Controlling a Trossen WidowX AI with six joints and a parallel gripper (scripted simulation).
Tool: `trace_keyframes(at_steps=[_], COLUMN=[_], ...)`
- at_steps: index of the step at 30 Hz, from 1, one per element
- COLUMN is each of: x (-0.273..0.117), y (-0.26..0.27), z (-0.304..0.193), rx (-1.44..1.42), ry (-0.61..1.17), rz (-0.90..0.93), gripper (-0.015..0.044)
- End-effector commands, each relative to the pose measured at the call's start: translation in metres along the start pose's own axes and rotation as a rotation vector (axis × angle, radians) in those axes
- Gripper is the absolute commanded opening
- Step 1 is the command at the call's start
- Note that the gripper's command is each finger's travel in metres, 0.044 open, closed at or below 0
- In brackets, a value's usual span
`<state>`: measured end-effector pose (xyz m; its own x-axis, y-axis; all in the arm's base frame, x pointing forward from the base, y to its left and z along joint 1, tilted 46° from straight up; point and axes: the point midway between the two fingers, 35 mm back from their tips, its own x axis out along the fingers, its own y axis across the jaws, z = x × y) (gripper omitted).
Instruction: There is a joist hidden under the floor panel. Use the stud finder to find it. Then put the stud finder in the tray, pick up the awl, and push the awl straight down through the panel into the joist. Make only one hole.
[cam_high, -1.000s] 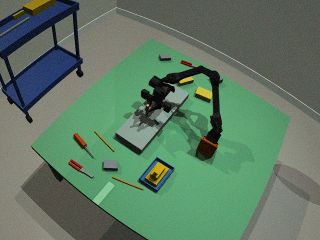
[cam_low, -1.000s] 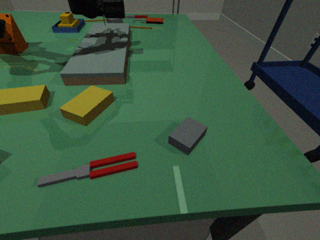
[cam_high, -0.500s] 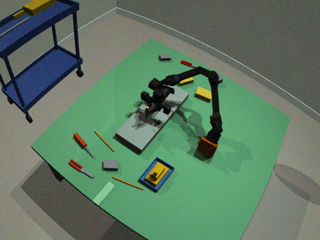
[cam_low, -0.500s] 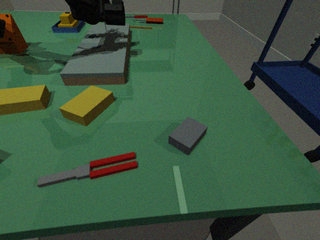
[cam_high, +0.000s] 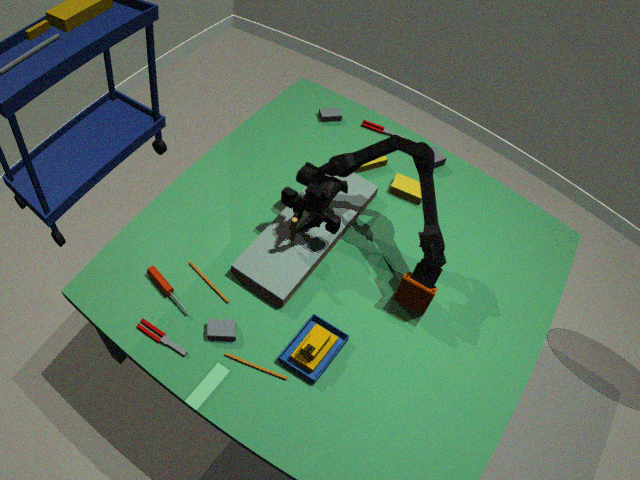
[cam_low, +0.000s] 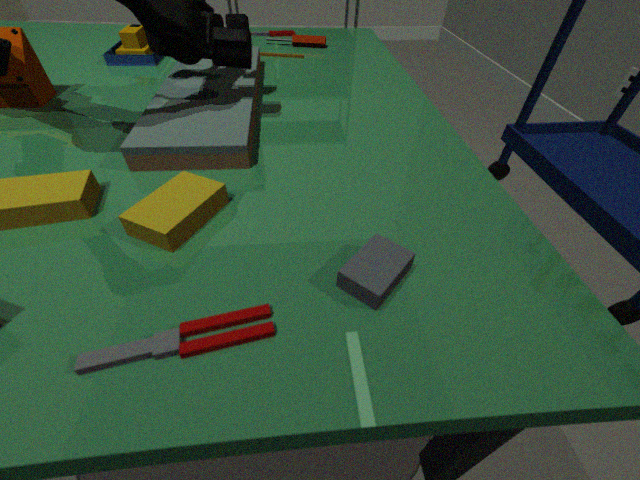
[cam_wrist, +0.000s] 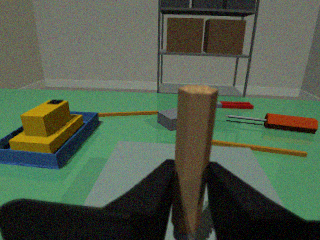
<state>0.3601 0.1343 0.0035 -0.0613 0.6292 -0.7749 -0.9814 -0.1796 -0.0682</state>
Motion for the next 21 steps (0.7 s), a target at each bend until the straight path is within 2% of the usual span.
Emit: trace_keyframes(at_steps=[1,21], x=[0.0023,0.0007], y=[0.0011,0.0003], z=[-0.0056,-0.0039], rx=[0.001,0.001], ry=[-0.004,0.0], rz=[0.004,0.001], gripper=[0.0,0.0])
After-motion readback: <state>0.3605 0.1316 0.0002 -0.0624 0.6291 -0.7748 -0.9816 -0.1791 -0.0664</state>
